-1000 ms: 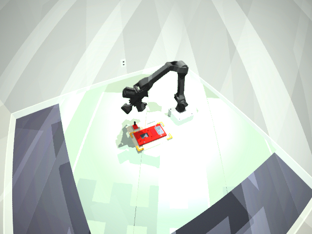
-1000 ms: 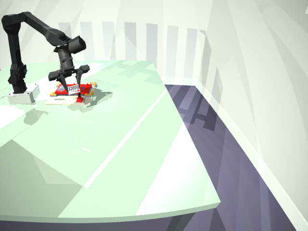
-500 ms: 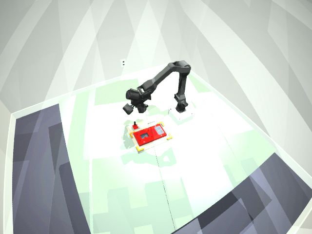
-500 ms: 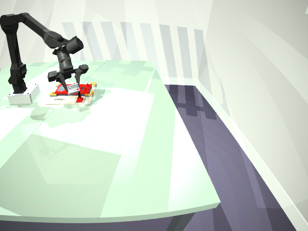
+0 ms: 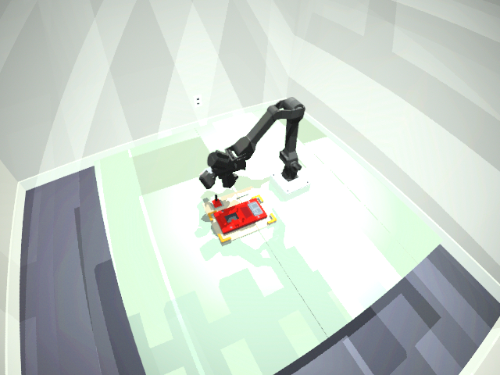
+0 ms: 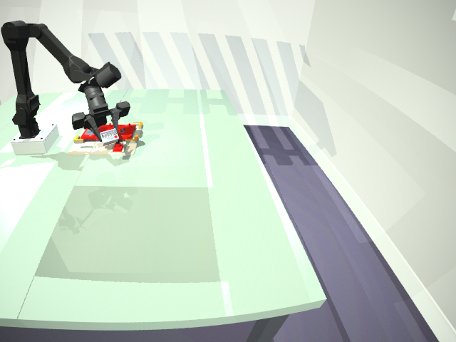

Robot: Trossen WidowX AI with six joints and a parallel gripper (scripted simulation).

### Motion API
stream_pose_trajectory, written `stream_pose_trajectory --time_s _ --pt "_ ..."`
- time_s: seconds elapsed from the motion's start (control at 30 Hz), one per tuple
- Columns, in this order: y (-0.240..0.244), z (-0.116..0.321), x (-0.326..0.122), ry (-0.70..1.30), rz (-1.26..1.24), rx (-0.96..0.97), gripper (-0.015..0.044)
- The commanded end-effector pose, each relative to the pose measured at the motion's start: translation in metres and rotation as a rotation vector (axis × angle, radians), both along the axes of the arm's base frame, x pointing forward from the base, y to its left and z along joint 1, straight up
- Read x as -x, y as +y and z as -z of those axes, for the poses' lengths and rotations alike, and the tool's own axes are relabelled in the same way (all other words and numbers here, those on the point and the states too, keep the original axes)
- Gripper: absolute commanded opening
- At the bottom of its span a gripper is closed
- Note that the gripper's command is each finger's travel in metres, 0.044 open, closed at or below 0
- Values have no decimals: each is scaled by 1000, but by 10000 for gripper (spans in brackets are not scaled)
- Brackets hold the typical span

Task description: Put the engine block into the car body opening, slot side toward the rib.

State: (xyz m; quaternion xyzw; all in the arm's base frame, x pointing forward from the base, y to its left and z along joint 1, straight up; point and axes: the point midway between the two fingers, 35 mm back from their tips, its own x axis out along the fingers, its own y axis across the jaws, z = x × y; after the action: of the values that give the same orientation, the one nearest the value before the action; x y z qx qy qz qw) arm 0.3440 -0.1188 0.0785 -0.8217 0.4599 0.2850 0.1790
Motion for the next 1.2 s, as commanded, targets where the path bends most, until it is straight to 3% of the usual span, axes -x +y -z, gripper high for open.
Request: stream_pose_trajectory --time_s 0.0,1.17 --pt "0 9 1 10 0 11 0" --pt "0 53 1 10 0 11 0"
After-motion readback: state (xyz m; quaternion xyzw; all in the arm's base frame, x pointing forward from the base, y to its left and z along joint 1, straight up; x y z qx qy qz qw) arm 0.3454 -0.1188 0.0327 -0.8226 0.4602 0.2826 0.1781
